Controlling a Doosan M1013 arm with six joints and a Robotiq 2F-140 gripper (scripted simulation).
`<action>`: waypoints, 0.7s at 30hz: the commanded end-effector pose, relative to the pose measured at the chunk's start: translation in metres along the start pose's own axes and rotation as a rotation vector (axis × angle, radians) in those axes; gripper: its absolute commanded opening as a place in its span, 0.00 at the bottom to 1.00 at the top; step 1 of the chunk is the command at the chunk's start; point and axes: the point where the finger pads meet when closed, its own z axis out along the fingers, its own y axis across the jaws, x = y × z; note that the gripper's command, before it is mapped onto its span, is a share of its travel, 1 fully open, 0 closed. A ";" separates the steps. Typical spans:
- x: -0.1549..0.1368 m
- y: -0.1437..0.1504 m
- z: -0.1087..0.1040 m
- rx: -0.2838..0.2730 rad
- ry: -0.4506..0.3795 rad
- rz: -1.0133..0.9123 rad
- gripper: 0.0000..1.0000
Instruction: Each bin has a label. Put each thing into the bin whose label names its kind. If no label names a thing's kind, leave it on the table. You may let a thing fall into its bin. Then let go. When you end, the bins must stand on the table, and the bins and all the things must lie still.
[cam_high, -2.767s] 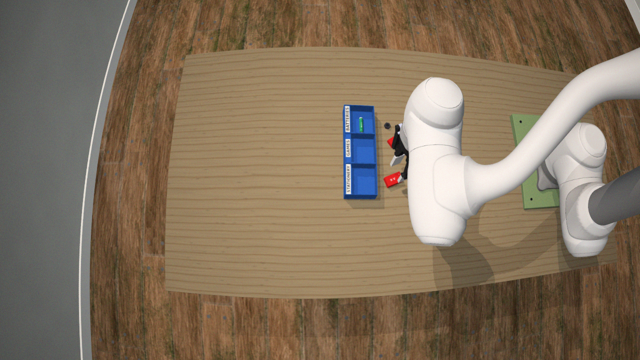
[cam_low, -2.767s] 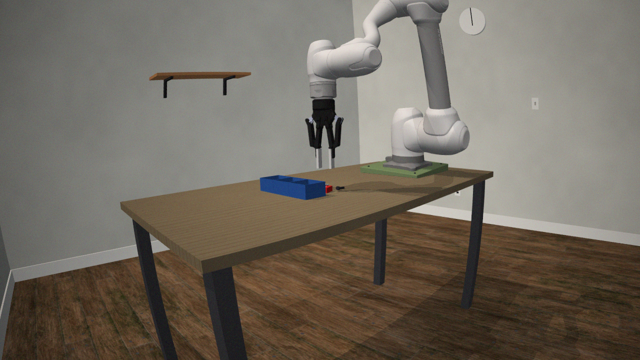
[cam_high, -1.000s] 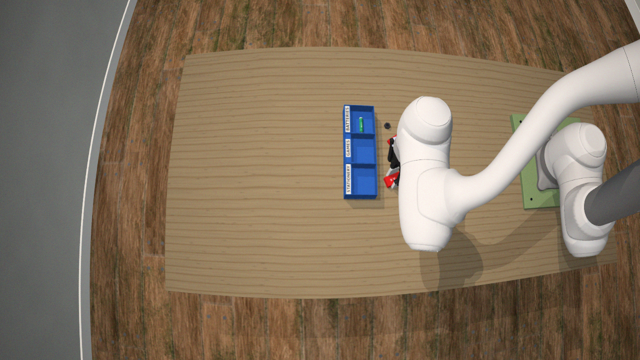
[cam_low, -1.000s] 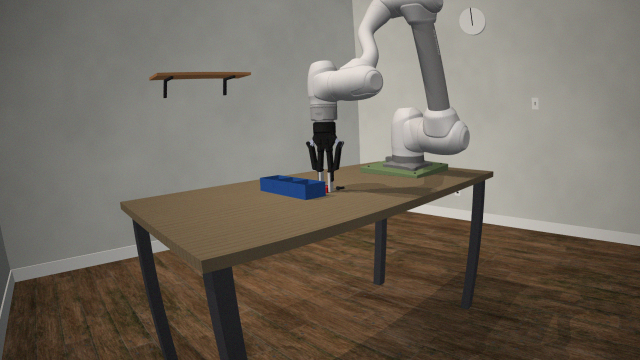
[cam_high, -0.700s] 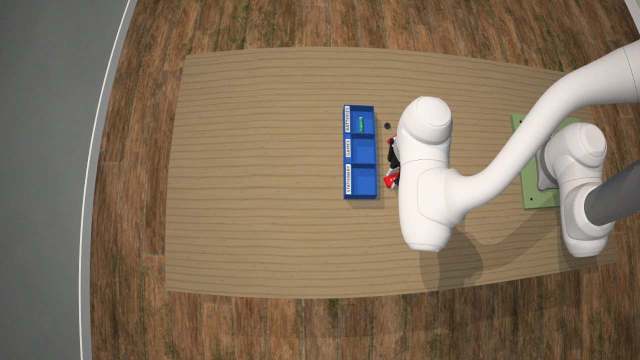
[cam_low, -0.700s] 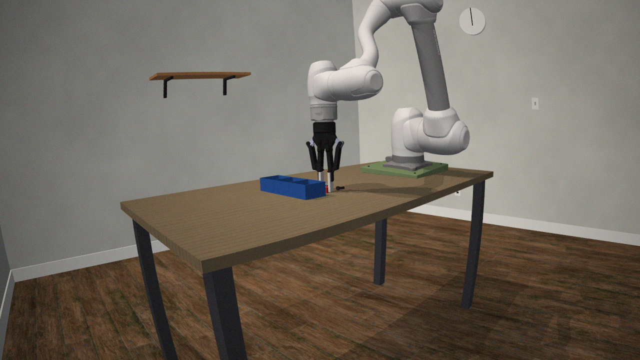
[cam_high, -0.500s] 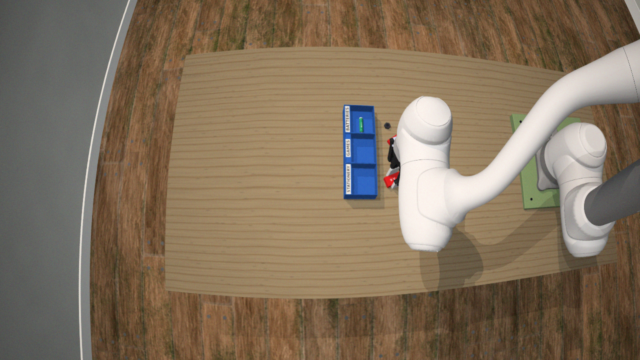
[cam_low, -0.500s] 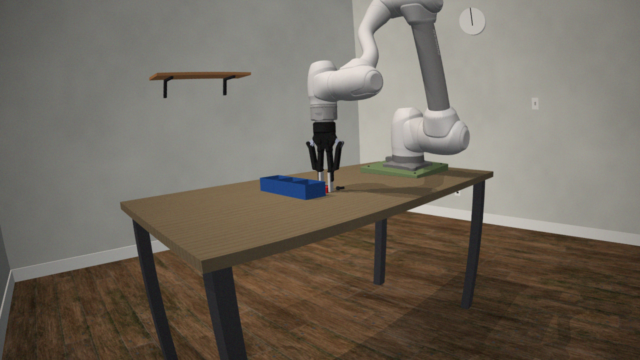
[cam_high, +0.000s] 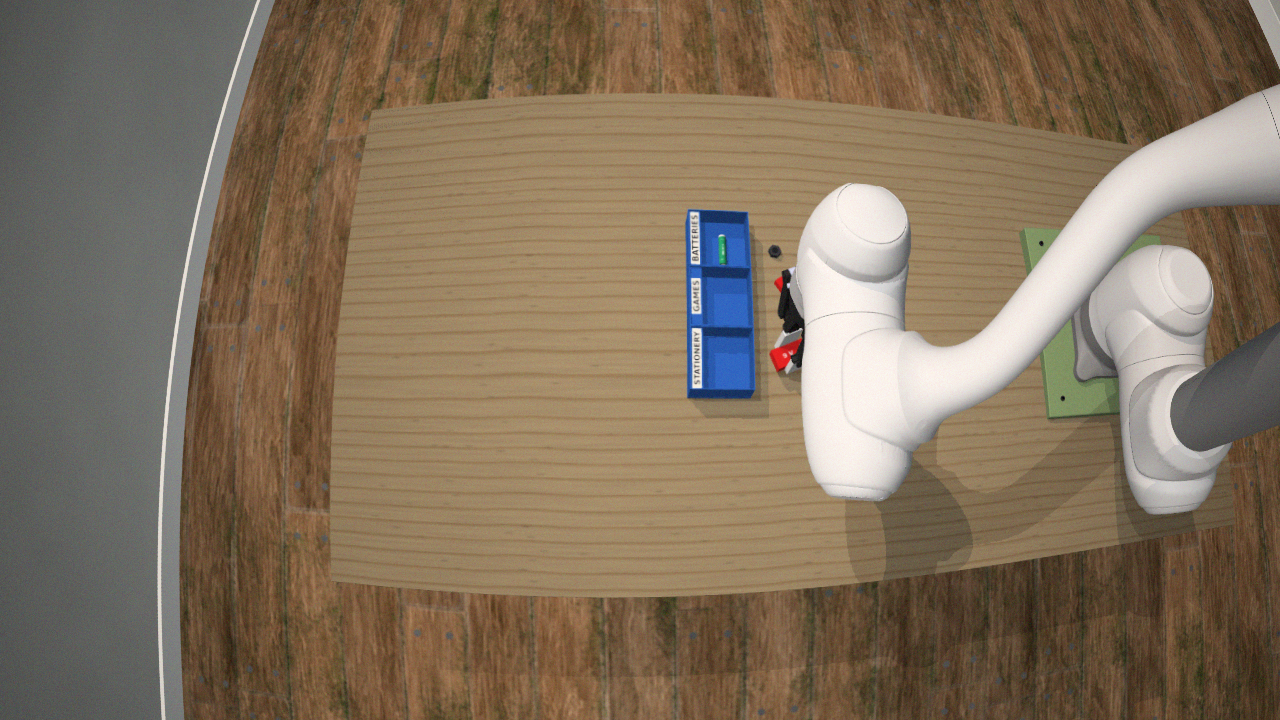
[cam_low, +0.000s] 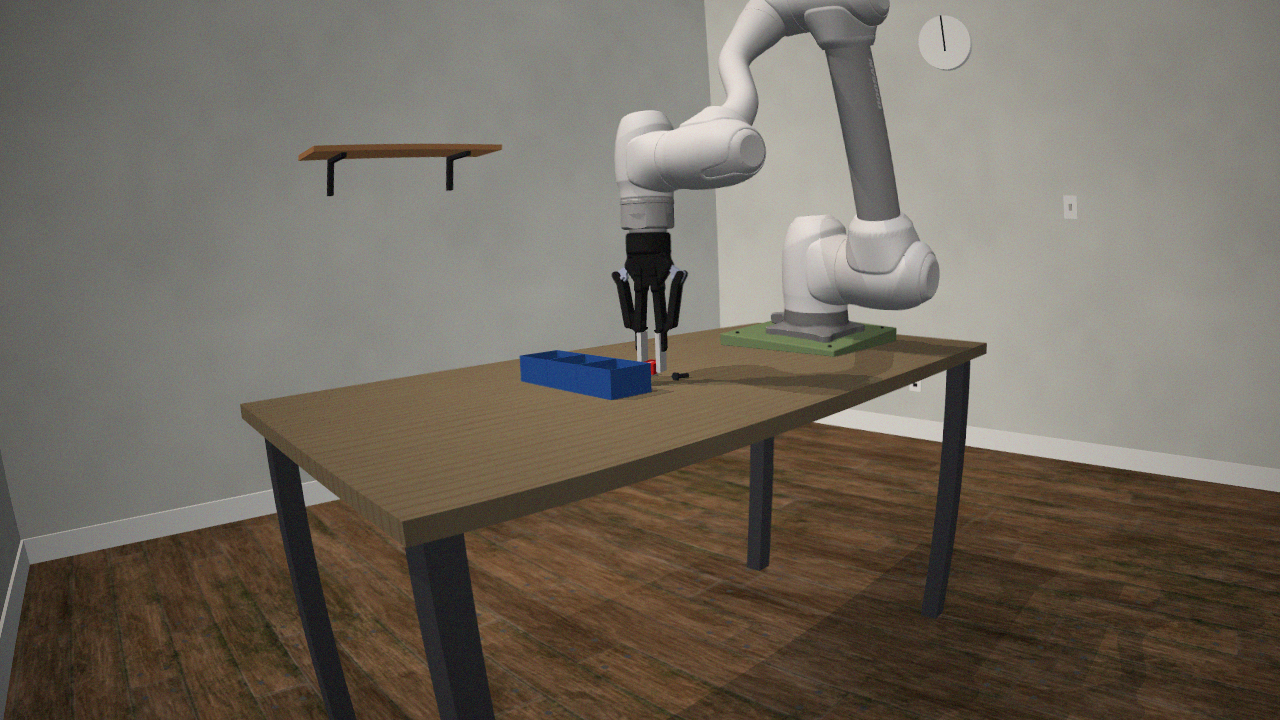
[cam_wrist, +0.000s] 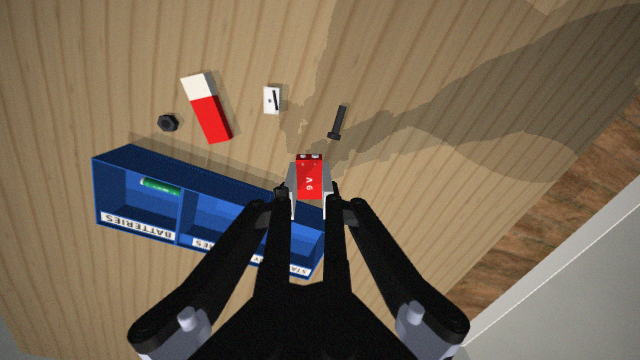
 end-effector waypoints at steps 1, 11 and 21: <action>0.000 0.000 -0.007 0.000 0.000 0.000 0.13; 0.000 0.000 -0.040 0.000 0.000 0.000 0.13; 0.000 0.000 -0.040 0.000 0.000 0.000 0.13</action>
